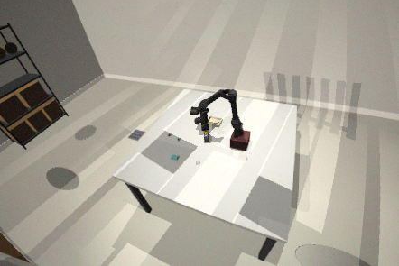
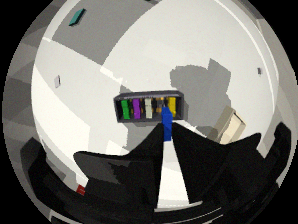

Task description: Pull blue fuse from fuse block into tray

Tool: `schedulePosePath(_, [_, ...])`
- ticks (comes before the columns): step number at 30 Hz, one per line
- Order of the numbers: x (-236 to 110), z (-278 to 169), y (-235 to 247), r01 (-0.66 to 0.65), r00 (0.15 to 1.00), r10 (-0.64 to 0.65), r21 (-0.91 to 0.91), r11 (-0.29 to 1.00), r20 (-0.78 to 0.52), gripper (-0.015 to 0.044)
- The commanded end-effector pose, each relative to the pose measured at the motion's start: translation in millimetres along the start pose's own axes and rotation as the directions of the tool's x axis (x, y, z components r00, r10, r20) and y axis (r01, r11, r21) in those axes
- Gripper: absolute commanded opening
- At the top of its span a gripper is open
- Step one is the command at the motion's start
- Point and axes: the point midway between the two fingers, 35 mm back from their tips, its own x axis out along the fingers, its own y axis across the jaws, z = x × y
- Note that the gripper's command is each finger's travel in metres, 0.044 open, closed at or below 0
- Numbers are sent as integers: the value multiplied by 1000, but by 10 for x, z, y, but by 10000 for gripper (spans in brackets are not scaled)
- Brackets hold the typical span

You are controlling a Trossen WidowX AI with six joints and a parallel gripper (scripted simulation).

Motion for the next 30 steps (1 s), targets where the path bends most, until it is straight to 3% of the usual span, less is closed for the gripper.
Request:
schedulePosePath(1, [-19,-14,-103,-2,1000,2,2,1000,4,0])
schedulePosePath(30, [-27,-653,-1445,9,1000,-9,1,1000,-3,0])
